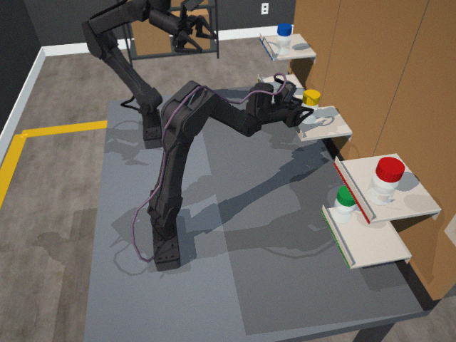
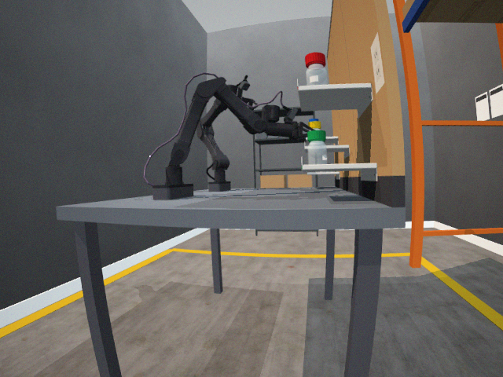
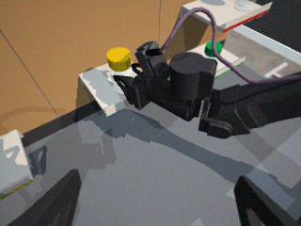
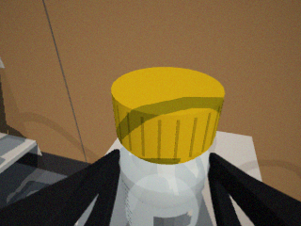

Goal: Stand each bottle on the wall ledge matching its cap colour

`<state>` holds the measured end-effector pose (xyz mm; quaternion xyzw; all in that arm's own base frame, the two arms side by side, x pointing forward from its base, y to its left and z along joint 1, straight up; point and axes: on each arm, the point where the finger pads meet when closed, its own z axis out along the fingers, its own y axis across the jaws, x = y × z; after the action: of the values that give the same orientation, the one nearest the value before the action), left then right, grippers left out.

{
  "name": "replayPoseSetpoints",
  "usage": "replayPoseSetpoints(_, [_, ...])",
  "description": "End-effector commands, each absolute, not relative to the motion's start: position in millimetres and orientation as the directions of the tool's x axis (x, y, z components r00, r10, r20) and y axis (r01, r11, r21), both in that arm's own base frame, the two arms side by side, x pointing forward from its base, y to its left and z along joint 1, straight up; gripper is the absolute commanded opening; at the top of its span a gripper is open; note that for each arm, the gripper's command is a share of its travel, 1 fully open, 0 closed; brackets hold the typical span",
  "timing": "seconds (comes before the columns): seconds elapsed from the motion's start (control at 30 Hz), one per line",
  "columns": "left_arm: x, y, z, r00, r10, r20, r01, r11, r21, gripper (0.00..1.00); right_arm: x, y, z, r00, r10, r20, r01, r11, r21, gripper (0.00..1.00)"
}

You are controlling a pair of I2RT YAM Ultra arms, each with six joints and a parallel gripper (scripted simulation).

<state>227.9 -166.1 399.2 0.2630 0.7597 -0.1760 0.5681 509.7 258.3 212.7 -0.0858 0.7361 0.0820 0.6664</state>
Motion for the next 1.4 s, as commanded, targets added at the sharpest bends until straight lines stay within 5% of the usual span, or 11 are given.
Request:
replayPoseSetpoints(0.0, [223, -161, 405, -0.203, 0.187, -0.961, 0.599, 0.8, 0.029, 1.0, 509, 253, 227, -0.05, 0.006, -0.999, -0.235, 0.972, 0.018, 0.49])
replayPoseSetpoints(0.37, [223, -161, 405, -0.203, 0.187, -0.961, 0.599, 0.8, 0.029, 1.0, 509, 256, 232, -0.042, 0.016, -0.999, -0.236, 0.972, 0.026, 0.49])
replayPoseSetpoints(0.47, [223, -161, 405, -0.203, 0.187, -0.961, 0.599, 0.8, 0.029, 1.0, 509, 256, 232, -0.042, 0.016, -0.999, -0.236, 0.972, 0.026, 0.83])
replayPoseSetpoints(0.5, [223, -161, 405, -0.203, 0.187, -0.961, 0.599, 0.8, 0.029, 1.0, 509, 256, 232, -0.042, 0.016, -0.999, -0.236, 0.972, 0.026, 0.87])
replayPoseSetpoints(1.37, [223, -161, 405, -0.203, 0.187, -0.961, 0.599, 0.8, 0.029, 1.0, 412, 236, 233, -0.067, 0.013, -0.998, -0.237, 0.971, 0.029, 0.87])
